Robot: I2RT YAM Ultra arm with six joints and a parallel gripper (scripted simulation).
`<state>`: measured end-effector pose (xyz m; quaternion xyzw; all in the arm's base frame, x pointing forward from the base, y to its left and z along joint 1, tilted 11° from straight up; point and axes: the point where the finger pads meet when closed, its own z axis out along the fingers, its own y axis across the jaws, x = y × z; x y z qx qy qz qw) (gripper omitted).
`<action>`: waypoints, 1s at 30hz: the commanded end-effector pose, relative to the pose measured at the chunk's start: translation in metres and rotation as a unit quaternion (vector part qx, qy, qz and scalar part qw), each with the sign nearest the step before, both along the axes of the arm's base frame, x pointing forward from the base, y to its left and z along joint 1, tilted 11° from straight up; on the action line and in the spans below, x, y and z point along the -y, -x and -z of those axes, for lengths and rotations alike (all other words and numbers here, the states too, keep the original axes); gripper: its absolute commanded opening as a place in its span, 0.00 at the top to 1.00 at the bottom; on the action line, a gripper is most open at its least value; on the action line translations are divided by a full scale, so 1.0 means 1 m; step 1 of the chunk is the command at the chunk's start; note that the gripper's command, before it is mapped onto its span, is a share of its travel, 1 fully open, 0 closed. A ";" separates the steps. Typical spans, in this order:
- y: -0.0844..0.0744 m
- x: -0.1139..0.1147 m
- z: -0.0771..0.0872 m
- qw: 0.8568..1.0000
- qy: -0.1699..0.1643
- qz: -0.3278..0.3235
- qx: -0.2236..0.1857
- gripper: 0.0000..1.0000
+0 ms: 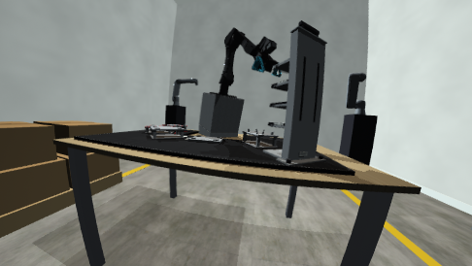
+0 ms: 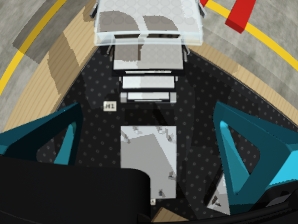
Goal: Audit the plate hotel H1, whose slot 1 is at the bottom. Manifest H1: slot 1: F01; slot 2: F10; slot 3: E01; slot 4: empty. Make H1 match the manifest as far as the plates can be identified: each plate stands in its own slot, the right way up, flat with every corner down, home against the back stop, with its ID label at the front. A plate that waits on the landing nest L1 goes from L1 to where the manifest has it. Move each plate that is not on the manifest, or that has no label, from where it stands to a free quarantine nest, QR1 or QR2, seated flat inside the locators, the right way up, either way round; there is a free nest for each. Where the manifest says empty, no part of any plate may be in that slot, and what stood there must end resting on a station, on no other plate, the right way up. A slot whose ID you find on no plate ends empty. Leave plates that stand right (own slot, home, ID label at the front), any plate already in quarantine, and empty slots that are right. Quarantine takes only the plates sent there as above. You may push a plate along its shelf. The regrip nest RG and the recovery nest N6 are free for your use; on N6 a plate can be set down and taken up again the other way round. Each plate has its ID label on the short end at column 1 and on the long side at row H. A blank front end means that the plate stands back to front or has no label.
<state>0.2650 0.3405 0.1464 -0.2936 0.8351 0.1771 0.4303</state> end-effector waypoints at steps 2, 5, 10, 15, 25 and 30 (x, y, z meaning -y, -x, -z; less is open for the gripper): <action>-0.001 -0.002 -0.006 1.000 -0.007 0.000 0.005 0.00; -0.001 -0.002 -0.006 1.000 -0.007 0.000 0.005 0.00; -0.001 -0.002 -0.006 1.000 -0.007 0.000 0.005 0.00; 0.004 0.003 -0.005 1.000 -0.007 0.000 0.005 0.00; 0.014 0.011 -0.002 1.000 -0.007 0.000 0.005 0.00; 0.020 0.016 -0.001 1.000 -0.007 0.000 0.005 0.00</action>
